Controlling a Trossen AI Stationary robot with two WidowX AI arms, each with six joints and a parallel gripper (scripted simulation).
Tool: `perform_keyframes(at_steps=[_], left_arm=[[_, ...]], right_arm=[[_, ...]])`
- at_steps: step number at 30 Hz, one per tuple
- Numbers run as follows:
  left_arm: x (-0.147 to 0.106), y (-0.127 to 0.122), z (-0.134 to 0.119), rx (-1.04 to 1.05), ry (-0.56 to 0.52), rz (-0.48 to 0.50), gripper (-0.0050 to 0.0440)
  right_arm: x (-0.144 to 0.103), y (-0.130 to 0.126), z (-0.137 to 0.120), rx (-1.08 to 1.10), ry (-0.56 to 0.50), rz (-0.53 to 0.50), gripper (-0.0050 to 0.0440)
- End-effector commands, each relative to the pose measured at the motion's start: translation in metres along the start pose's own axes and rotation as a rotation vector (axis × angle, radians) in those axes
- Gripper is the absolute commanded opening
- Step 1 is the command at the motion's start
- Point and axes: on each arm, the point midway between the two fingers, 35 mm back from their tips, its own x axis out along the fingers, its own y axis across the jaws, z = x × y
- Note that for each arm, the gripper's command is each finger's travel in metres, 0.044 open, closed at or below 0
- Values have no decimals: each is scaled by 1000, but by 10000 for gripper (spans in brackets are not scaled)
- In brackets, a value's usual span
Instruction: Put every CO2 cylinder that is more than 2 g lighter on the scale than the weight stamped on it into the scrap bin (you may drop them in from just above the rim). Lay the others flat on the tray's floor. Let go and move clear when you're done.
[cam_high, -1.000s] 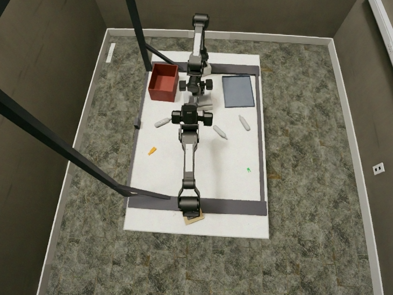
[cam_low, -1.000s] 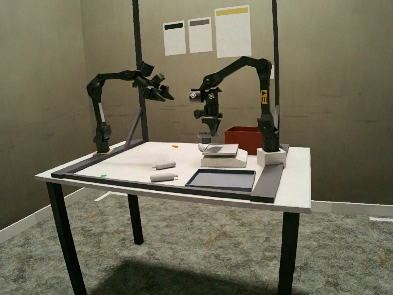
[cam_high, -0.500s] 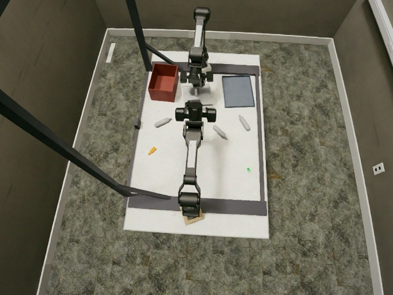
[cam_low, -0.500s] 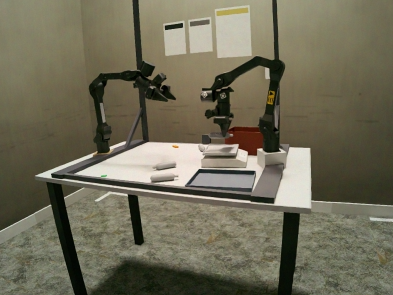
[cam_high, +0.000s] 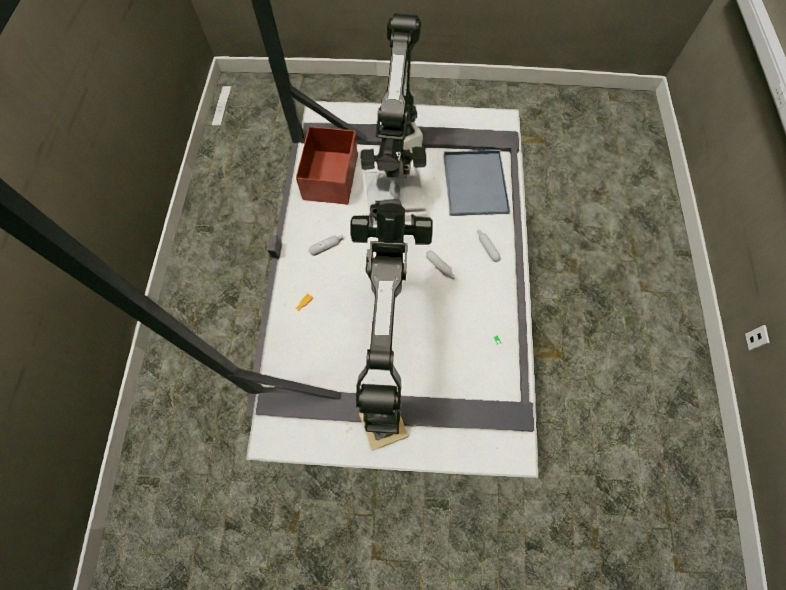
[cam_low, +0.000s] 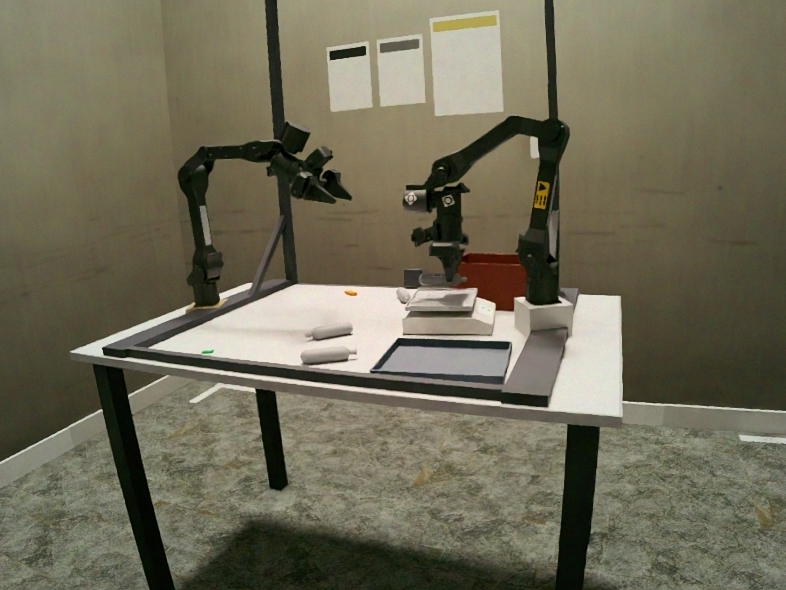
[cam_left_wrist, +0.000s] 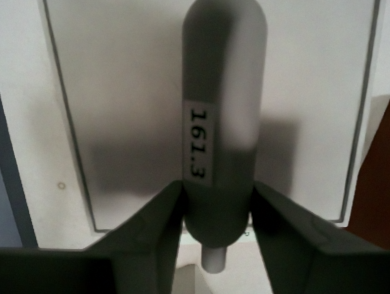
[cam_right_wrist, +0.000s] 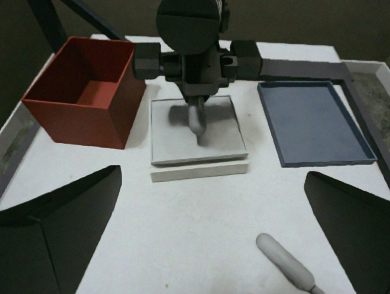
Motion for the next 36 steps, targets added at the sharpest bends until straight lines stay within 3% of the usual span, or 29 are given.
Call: perform_keyframes(at_steps=[1,7,23,27,36], left_arm=[[1,-1,2,0,-9,1,-50],[-3,-1,5,0,-27,-4,-50],[26,0,-4,1,-9,1,-50],[21,-2,9,0,-31,-3,-50],[20,-2,10,0,-36,-4,-50]], right_arm=[[-8,0,9,-1,-28,-1,440],[-8,0,9,-1,-28,-1,440],[-8,0,9,-1,-28,-1,440],[-8,0,9,-1,-28,-1,440],[-8,0,9,-1,-28,-1,440]])
